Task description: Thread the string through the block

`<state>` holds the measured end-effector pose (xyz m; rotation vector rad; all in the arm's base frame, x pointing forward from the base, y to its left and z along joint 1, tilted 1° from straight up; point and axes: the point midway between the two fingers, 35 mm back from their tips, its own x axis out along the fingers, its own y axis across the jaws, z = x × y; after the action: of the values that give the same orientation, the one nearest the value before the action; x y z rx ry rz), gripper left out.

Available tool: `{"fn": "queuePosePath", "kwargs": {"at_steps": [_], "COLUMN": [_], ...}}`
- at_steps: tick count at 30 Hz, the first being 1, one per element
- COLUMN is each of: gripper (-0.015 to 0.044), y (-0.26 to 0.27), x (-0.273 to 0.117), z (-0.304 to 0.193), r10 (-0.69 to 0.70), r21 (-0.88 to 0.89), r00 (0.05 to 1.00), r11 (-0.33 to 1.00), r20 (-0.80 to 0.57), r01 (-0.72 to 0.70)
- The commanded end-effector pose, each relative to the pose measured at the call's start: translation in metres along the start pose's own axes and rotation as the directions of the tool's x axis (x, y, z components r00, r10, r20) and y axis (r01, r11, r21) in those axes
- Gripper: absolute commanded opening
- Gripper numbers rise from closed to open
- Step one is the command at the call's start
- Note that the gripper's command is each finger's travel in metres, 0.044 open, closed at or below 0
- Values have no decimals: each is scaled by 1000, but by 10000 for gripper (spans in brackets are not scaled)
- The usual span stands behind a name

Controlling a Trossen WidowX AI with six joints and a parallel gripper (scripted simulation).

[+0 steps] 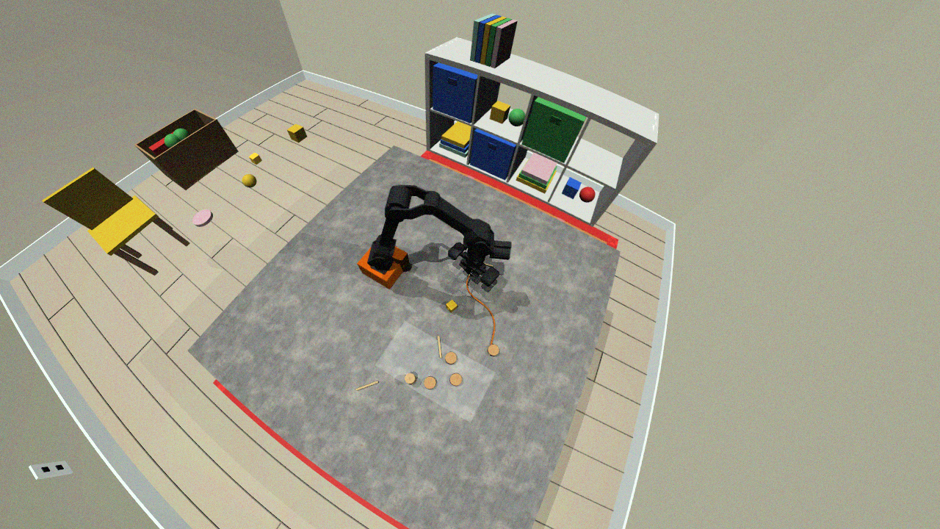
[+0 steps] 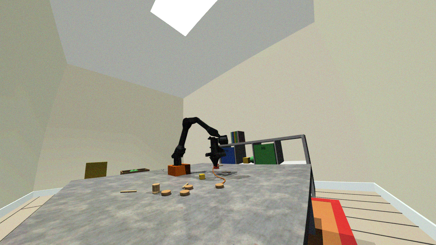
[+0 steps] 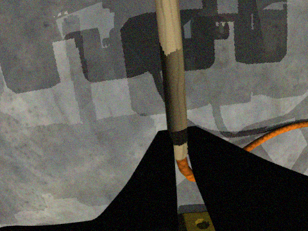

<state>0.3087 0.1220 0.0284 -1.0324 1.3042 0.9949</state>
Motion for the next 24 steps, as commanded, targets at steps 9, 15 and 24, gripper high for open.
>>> {"fn": "queuePosePath", "kwargs": {"at_steps": [9,15,24], "gripper": [0,0,0], "y": [-14,-19,-27], "x": [-2,-3,-3], "z": [2,2,3], "r10": [-4,-5,-6], "r21": [431,617,837], "r00": [1000,1000,1000], "r11": [902,787,547], "r20": [7,8,10], "r01": [1,-1,-5]}}
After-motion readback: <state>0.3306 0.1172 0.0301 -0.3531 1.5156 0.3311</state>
